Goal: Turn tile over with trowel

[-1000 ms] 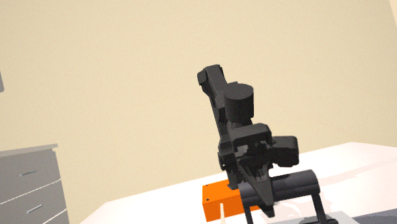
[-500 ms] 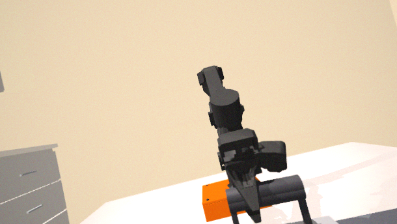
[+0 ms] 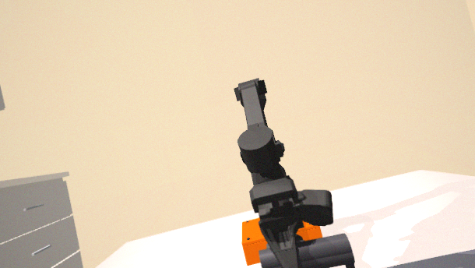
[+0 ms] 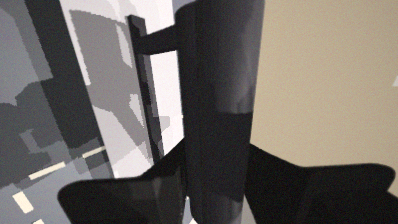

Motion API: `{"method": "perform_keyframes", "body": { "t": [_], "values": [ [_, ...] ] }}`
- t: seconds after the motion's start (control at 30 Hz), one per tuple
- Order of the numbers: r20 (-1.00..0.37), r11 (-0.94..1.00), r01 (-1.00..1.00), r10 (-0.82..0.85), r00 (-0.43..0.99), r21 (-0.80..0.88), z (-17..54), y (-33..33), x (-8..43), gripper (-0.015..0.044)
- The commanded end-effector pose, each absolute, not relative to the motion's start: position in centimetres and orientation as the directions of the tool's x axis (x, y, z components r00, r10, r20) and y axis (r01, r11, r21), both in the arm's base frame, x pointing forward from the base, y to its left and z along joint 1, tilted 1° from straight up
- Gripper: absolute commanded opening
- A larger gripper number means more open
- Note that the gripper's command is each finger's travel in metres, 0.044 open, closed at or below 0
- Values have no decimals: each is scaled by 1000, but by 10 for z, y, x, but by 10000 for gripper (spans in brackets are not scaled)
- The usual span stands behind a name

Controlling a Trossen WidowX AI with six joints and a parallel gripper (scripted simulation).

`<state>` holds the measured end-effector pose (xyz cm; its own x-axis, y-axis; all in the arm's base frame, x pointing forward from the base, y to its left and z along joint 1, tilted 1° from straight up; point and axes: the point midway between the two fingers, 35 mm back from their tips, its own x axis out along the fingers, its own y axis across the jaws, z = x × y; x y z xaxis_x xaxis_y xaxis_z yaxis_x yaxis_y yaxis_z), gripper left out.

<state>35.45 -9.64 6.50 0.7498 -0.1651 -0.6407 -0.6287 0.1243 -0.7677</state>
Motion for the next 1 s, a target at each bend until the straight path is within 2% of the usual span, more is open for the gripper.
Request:
{"method": "perform_keyframes", "body": {
  "t": [0.0,0.63,0.97],
  "values": [
    [-619,108,-609,-144,772,-786,80,-80,364,0],
    [-630,136,-615,-169,758,-777,126,-11,374,0],
    [-630,137,-615,-170,758,-777,128,-9,374,0]
  ]
}}
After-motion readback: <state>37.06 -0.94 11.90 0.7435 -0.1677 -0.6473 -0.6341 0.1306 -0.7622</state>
